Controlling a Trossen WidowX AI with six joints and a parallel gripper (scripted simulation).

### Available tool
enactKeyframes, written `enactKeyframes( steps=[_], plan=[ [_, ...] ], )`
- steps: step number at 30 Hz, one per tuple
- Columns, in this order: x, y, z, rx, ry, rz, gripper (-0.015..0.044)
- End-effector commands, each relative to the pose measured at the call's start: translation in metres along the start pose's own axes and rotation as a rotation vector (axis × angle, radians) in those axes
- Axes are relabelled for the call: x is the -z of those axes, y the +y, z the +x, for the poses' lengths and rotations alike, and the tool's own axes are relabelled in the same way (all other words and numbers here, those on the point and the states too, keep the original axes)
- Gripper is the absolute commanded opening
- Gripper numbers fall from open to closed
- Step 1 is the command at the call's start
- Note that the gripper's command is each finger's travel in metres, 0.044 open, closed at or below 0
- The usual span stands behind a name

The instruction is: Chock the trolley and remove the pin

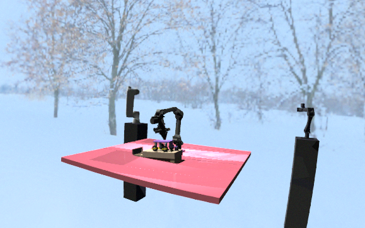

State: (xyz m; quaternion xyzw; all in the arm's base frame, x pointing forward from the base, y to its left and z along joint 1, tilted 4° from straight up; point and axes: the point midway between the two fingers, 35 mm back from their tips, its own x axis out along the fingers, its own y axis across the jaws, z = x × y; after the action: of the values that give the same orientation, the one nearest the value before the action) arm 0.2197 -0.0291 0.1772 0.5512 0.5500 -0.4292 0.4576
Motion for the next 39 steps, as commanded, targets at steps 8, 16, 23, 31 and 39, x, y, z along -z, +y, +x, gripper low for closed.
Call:
enactKeyframes(
  steps=[8, 16, 23, 31, 39],
  plan=[
    [-0.041, -0.002, -0.008, -0.004, -0.003, -0.004, 0.0000],
    [-0.067, -0.003, -0.013, -0.003, -0.005, -0.004, 0.0000],
    [-0.067, -0.003, -0.014, -0.005, -0.013, 0.036, 0.0000],
    [-0.065, -0.004, -0.013, -0.025, -0.057, 0.280, 0.0000],
    [-0.064, -0.004, -0.013, -0.048, -0.098, 0.519, 0.0000]
  ],
)
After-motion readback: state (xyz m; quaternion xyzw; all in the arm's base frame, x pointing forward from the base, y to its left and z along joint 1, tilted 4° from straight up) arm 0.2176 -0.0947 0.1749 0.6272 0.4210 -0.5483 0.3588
